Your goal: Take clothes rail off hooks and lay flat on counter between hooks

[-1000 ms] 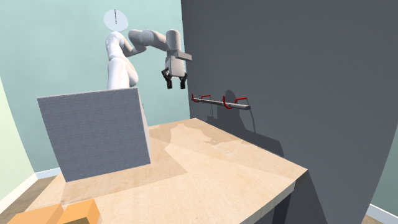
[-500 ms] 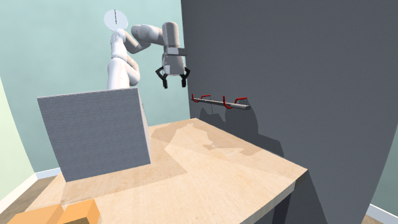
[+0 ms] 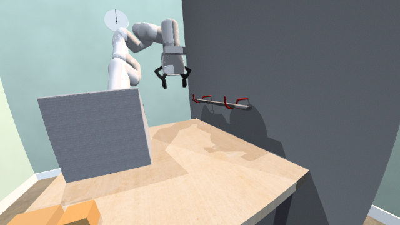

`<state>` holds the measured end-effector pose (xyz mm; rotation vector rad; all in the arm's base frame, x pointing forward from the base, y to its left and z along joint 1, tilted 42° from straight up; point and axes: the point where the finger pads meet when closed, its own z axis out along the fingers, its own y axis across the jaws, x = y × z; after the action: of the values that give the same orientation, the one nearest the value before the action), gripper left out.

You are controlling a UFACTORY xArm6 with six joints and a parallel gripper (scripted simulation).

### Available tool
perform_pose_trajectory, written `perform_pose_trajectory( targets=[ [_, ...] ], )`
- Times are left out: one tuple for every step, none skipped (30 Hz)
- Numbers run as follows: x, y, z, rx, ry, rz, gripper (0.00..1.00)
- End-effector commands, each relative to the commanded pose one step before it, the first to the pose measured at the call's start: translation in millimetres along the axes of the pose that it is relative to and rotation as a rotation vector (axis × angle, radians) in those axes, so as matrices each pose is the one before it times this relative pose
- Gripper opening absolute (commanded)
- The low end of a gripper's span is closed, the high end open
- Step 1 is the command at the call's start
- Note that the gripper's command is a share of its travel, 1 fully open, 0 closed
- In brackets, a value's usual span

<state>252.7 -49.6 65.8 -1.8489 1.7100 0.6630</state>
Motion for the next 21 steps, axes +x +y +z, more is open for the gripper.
perform_pose_trajectory(
  targets=[
    [0.7,-3.33,-0.6,0.00211,0.00231,-0.00102,1.0],
    [0.0,-1.63,0.33,0.00001,-0.00001,0.0,1.0],
    [0.0,-1.63,0.33,0.00001,-0.00001,0.0,1.0],
    [0.0,-1.63,0.33,0.00001,-0.00001,0.0,1.0],
    [0.0,-1.64,0.33,0.00001,-0.00001,0.0,1.0],
    [0.0,-1.64,0.33,0.00001,-0.00001,0.0,1.0],
    [0.0,-1.64,0.33,0.00001,-0.00001,0.0,1.0],
    [0.0,-1.64,0.33,0.00001,-0.00001,0.0,1.0],
    [0.0,-1.64,0.33,0.00001,-0.00001,0.0,1.0],
    [0.0,-1.64,0.33,0.00001,-0.00001,0.0,1.0],
    [0.0,-1.64,0.33,0.00001,-0.00001,0.0,1.0],
    [0.0,-1.64,0.33,0.00001,-0.00001,0.0,1.0],
    [0.0,-1.64,0.33,0.00001,-0.00001,0.0,1.0],
    [0.0,-1.64,0.33,0.00001,-0.00001,0.0,1.0],
    [0.0,-1.64,0.33,0.00001,-0.00001,0.0,1.0],
    [0.0,0.0,0.0,0.0,0.0,0.0,1.0],
    [0.0,0.0,0.0,0.0,0.0,0.0,1.0],
    [0.0,-1.64,0.33,0.00001,-0.00001,0.0,1.0],
    [0.0,-1.63,0.33,0.00001,-0.00001,0.0,1.0],
    [0.0,-1.63,0.33,0.00001,-0.00001,0.0,1.0],
    [0.0,-1.63,0.33,0.00001,-0.00001,0.0,1.0]
  ],
)
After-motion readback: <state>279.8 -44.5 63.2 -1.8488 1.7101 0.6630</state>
